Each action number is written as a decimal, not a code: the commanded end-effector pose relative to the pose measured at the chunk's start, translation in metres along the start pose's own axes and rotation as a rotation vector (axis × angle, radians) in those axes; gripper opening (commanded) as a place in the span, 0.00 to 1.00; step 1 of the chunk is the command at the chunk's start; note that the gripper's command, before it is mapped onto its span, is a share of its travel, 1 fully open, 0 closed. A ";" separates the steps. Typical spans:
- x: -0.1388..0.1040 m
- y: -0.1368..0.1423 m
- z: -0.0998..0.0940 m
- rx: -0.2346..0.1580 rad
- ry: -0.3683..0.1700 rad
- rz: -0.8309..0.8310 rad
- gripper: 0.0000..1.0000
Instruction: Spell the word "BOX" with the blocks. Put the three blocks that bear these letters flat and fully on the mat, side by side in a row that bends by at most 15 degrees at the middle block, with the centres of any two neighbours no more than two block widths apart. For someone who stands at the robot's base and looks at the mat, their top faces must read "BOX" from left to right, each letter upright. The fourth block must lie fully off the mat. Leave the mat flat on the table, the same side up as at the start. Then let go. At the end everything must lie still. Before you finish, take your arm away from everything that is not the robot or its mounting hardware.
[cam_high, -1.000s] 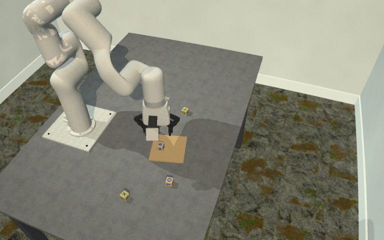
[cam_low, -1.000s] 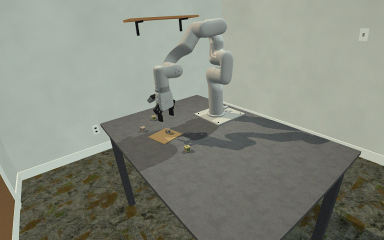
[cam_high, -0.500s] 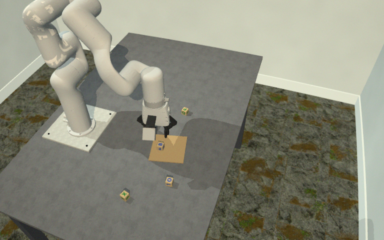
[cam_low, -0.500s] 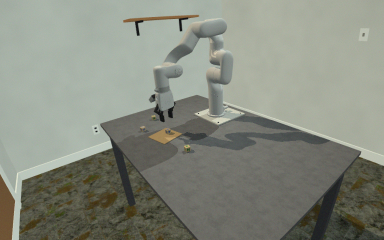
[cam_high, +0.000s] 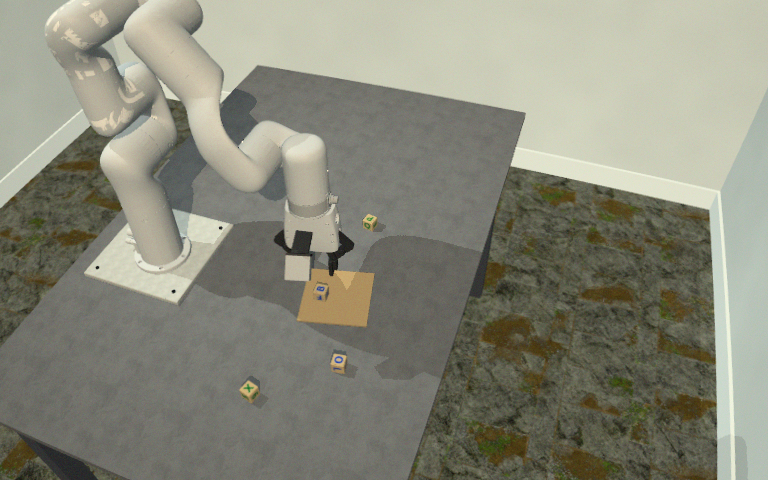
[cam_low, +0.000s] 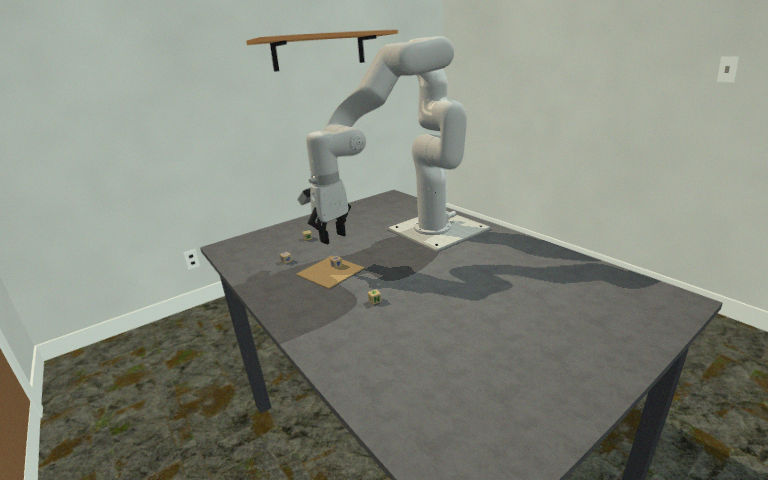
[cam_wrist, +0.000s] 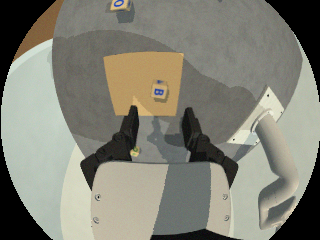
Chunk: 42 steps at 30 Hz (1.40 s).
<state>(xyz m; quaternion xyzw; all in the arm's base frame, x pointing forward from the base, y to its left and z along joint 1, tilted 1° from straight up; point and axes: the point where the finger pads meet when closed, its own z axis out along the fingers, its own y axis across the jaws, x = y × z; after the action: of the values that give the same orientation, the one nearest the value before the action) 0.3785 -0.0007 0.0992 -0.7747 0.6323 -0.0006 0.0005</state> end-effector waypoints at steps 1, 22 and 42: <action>0.000 -0.001 -0.001 0.003 0.001 0.000 0.63; 0.000 -0.001 0.002 0.004 0.001 0.000 0.63; -0.001 -0.001 0.026 0.004 0.001 0.000 0.63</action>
<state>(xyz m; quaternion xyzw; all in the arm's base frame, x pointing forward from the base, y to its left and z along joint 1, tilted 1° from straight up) 0.3782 0.0000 0.0798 -0.7746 0.6325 -0.0009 0.0007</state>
